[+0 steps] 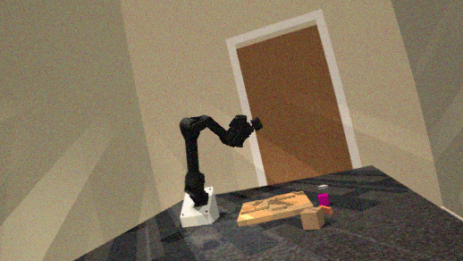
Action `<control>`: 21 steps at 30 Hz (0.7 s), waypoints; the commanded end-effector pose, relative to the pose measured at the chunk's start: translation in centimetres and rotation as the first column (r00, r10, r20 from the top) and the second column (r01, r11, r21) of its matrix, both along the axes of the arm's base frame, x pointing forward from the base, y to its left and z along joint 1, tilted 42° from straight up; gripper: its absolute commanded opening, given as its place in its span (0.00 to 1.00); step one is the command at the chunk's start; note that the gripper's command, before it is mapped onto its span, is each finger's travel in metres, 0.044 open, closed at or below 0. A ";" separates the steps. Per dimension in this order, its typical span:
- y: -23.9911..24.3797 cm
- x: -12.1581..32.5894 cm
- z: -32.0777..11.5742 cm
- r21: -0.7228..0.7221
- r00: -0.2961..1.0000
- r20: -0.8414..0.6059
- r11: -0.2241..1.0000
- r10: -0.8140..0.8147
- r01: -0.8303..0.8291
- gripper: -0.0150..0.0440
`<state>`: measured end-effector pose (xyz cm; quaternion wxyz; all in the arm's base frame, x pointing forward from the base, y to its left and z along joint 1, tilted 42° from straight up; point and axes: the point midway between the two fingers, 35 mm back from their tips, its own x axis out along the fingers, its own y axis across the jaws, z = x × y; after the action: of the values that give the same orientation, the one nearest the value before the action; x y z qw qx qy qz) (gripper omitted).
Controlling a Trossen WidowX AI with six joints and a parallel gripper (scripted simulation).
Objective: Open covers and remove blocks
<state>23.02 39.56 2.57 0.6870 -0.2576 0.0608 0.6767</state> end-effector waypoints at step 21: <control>-8.3 8.2 -3.6 -0.345 0.842 -0.131 0.820 -0.523 0.456 0.25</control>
<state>30.35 32.36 -0.95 0.7701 -0.2606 0.2781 0.5116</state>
